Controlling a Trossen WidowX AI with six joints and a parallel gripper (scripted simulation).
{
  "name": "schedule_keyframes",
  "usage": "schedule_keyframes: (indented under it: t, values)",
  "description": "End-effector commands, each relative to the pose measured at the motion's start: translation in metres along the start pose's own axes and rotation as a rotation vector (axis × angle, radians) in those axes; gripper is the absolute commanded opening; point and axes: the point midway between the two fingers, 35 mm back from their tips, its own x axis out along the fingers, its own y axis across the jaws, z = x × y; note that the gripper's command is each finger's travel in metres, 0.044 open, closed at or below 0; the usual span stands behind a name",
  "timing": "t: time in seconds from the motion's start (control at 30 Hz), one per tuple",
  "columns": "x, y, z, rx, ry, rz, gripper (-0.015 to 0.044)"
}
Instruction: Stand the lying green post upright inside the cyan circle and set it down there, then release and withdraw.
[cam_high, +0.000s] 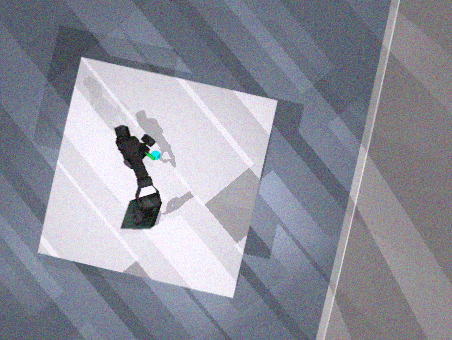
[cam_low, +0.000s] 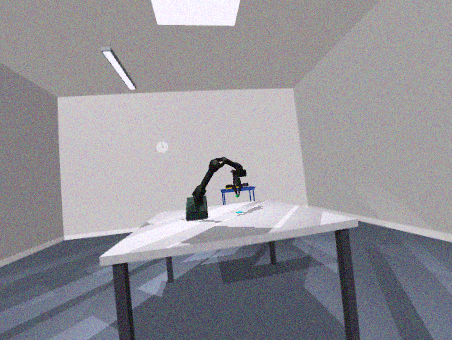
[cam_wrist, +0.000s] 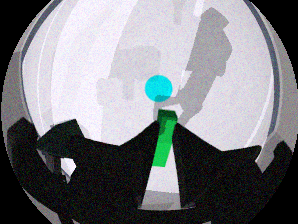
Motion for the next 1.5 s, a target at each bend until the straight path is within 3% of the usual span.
schedule_keyframes:
  t: [0.0, 1.47]
  values:
    - [-0.002, 0.006, 0.009, -0.053, -0.001, 0.0, 0.0023]
    - [0.022, 0.018, 0.007, -0.052, -0.217, 0.195, 0.0023]
